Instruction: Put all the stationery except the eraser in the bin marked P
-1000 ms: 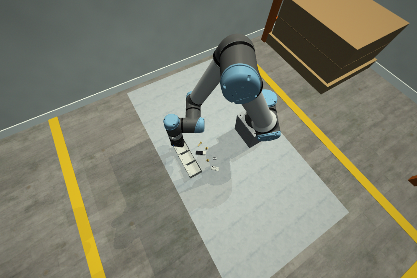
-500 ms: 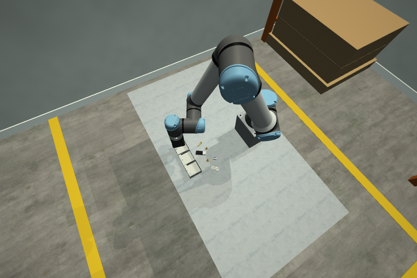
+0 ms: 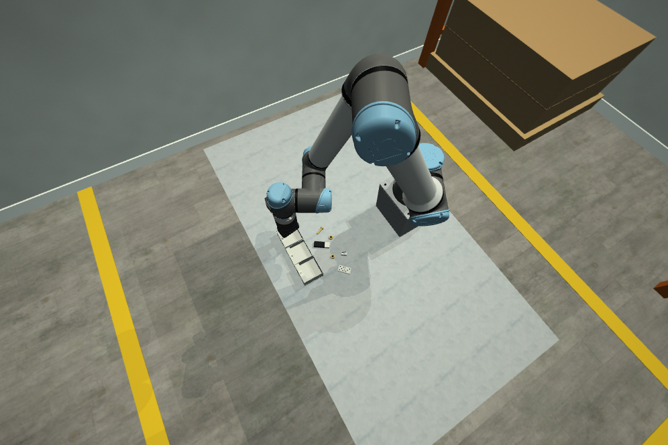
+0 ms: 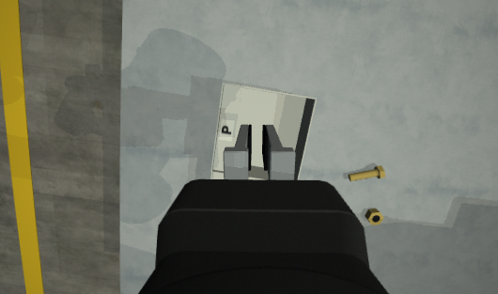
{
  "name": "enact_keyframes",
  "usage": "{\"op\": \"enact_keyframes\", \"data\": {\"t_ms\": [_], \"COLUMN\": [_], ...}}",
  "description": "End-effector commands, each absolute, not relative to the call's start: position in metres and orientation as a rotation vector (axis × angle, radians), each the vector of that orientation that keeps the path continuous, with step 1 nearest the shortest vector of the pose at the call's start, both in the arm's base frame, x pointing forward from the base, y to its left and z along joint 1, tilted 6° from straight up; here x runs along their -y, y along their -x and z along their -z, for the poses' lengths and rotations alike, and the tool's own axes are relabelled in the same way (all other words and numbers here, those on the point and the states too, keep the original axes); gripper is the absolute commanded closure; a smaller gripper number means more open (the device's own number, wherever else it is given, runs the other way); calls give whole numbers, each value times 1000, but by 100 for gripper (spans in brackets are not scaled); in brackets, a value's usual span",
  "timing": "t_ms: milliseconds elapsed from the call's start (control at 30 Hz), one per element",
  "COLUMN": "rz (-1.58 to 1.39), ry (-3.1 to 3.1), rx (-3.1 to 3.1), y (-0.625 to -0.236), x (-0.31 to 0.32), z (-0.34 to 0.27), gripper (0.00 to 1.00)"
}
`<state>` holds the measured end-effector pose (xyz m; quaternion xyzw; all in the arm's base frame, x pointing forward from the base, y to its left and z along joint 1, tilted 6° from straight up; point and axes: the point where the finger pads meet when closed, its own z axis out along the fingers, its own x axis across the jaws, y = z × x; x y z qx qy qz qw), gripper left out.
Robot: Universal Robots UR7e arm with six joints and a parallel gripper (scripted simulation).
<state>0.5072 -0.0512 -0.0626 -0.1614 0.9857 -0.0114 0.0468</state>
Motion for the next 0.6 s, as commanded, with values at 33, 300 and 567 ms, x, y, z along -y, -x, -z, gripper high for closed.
{"op": "enact_keyframes", "data": {"t_ms": [33,300,567], "rz": [46,65,78], "ry": [762,1073,1310], "rx": [-2949,-2855,-2758], "y": [-508,-508,-508], "x": [52,52,52], "z": [62,62,62], "gripper": [69,69,69]}}
